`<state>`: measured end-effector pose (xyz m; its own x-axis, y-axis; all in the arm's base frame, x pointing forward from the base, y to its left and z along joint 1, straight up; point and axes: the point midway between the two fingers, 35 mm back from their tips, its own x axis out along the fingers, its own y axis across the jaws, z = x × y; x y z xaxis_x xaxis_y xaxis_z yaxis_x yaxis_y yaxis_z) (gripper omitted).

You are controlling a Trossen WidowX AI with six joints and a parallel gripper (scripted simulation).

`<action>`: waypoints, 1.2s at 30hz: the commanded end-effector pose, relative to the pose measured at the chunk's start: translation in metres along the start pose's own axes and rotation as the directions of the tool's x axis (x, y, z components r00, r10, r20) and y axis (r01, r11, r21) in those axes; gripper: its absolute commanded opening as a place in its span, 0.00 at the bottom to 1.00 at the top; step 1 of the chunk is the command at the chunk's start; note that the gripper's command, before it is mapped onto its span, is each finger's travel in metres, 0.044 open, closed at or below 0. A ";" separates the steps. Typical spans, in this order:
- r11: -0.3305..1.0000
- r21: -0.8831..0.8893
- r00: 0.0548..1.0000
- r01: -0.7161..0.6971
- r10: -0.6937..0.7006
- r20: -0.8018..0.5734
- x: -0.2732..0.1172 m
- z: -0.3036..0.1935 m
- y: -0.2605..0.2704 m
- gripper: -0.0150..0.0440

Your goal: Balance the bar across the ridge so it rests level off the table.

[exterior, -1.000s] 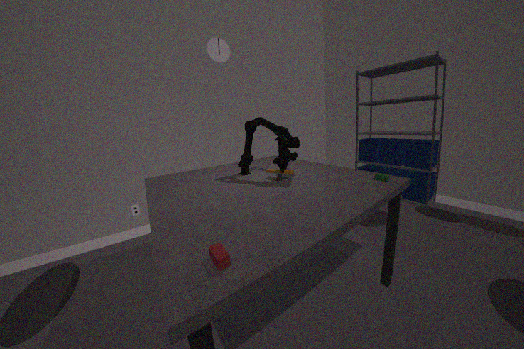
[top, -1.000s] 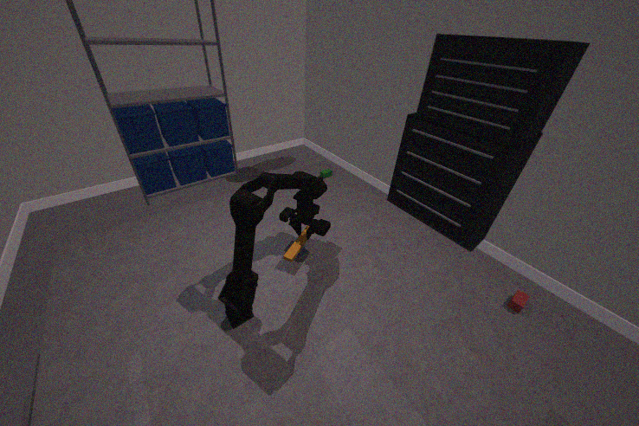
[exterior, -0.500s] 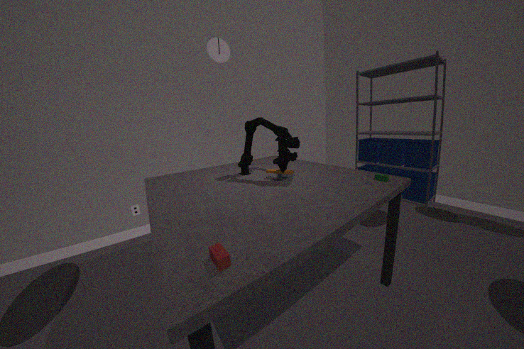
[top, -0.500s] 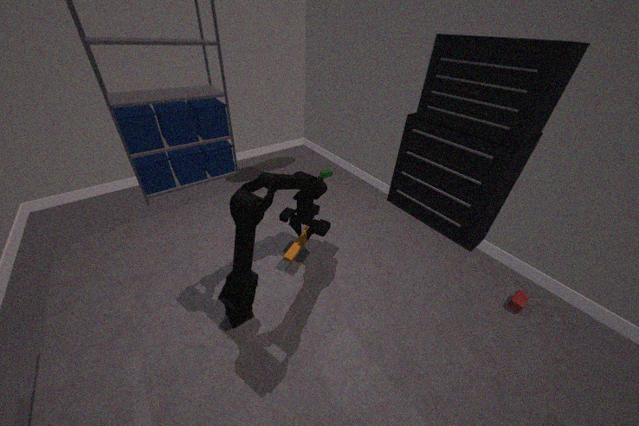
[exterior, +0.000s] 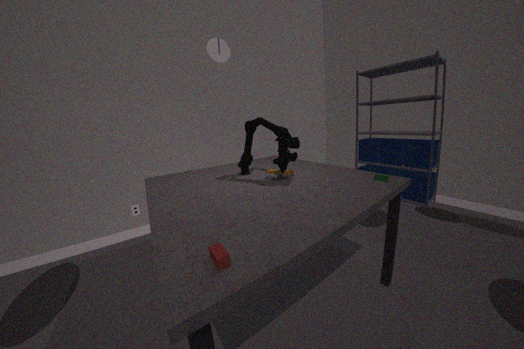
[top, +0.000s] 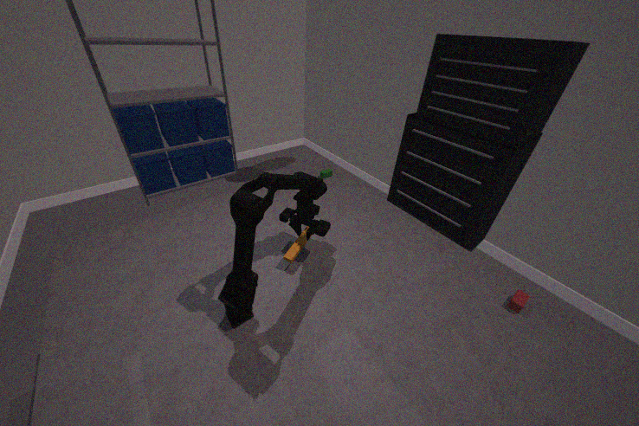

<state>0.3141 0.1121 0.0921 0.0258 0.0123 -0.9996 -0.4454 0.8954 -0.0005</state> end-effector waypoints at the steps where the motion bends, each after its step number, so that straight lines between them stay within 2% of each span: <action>1: 1.000 0.004 1.000 0.003 -0.003 -0.001 0.001 0.000 -0.001 0.25; 36: 1.000 0.004 1.000 0.003 -0.003 -0.001 0.004 0.000 -0.001 0.25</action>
<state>0.3141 0.1118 0.0898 0.0269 0.0111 -0.9996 -0.4450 0.8955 -0.0020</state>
